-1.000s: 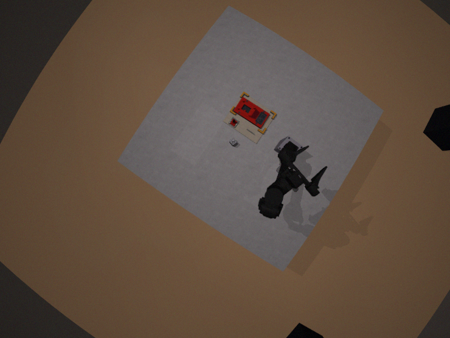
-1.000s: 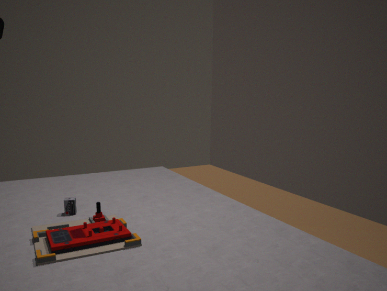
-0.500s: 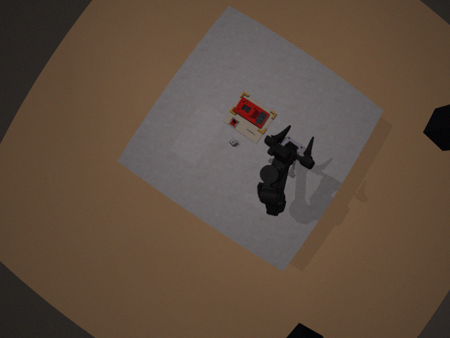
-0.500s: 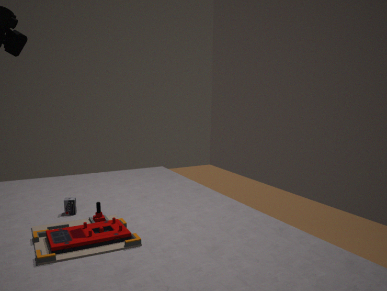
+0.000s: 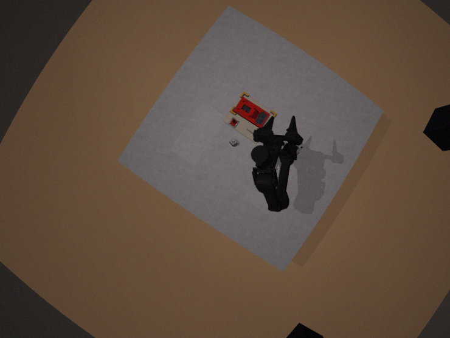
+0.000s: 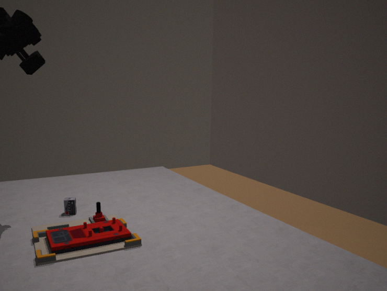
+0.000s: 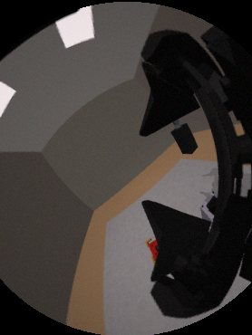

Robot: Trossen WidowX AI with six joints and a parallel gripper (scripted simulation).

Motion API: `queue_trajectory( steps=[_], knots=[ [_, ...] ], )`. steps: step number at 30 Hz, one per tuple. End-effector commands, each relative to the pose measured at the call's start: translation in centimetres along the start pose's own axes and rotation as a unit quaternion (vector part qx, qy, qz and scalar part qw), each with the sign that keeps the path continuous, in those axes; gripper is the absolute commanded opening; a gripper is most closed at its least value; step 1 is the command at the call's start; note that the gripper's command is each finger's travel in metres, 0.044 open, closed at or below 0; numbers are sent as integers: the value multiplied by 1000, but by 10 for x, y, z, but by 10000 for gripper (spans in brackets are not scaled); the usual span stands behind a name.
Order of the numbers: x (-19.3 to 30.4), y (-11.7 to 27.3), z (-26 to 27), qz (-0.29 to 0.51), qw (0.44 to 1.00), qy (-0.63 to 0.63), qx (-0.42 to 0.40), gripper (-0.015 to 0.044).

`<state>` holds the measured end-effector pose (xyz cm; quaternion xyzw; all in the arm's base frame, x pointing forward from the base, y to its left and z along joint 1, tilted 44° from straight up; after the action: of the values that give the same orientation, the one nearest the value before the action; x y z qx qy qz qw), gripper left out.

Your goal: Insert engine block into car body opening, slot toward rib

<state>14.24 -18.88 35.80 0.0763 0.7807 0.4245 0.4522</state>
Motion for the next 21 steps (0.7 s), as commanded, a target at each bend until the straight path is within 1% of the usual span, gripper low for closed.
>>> queue_trajectory(
  steps=[1,11,21],
  knots=[
    [-1,-14,20,15,997,55,-44,440],
    [4,-36,69,35,970,181,-155,440],
    [16,-51,121,48,915,299,-266,440]
  ],
)
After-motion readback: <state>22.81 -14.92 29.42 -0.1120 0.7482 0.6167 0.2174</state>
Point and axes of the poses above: the point midway between the two fingers, 35 mm back from their tips, its own y axis back along the fingers, its own z axis across the jaws, x = y × z, the point moved 6 cm from there along y, back along the fingers, and after that the axes turned 12 degrees about -y, right-handed, at the moved point
